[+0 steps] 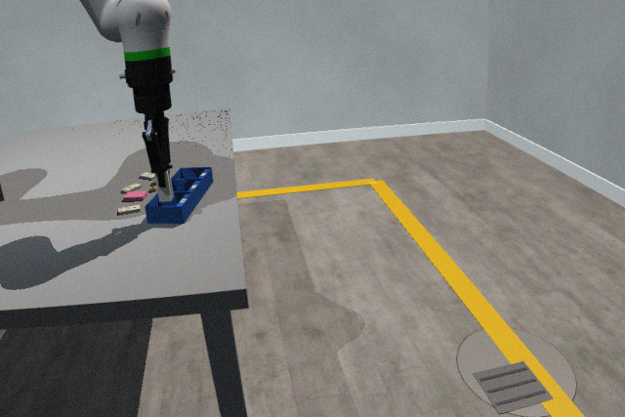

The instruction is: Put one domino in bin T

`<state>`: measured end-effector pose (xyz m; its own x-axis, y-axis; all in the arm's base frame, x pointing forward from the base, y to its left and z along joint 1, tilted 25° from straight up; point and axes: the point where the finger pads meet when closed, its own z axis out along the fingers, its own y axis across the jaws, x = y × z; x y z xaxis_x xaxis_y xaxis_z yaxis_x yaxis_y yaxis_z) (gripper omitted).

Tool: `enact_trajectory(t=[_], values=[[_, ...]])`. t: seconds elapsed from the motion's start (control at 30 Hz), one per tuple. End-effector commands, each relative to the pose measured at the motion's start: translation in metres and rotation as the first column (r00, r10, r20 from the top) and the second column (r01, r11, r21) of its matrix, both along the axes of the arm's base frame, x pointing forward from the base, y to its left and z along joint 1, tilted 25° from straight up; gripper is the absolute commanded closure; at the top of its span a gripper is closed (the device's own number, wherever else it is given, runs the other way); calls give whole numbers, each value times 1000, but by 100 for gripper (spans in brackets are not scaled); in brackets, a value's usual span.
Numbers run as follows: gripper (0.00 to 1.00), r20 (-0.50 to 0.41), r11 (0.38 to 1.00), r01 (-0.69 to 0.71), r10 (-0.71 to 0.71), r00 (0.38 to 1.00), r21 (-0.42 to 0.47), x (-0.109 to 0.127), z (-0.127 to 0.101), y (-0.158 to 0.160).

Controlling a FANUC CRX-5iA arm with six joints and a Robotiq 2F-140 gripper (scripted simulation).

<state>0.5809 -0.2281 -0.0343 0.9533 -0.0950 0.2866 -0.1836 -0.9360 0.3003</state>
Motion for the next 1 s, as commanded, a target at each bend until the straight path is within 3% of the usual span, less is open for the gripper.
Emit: enact_trajectory(t=[0.0, 0.23, 0.97], values=[[95, 1, 1000, 0, 0, 1000, -1, 2, -7, -3], [95, 1, 1000, 0, 0, 1000, -1, 6, -23, -9], [95, 1, 1000, 0, 0, 1000, -1, 6, -23, -9]])
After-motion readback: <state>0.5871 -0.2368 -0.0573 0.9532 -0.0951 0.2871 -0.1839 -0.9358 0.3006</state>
